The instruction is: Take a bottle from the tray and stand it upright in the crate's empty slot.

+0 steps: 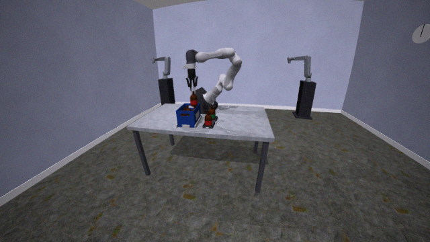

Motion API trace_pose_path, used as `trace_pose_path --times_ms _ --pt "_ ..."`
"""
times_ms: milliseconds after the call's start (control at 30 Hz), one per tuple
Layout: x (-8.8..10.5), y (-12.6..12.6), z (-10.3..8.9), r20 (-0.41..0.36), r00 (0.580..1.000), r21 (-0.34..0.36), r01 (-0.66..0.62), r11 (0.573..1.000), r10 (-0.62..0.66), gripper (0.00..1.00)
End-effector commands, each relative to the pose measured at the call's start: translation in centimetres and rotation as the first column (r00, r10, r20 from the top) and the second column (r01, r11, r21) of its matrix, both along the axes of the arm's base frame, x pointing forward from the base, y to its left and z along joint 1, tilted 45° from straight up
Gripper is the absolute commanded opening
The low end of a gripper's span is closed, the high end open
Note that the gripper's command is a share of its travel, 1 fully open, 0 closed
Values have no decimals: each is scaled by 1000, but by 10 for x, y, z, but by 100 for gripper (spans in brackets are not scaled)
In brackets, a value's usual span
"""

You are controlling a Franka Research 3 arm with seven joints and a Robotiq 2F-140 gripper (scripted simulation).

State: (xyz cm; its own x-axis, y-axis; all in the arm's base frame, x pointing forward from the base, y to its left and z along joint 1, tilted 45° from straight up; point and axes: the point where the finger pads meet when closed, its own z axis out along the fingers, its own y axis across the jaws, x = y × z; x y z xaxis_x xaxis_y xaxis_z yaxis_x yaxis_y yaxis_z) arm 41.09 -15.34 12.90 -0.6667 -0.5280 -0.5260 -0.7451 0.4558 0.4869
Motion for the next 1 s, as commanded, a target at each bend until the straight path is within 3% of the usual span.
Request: trace_pose_path --times_ms 0,967 --pt "1 -7 -2 12 1000 -10 -5 1000 5 0" --pt "2 -15 -10 12 1000 -10 -5 1000 5 0"
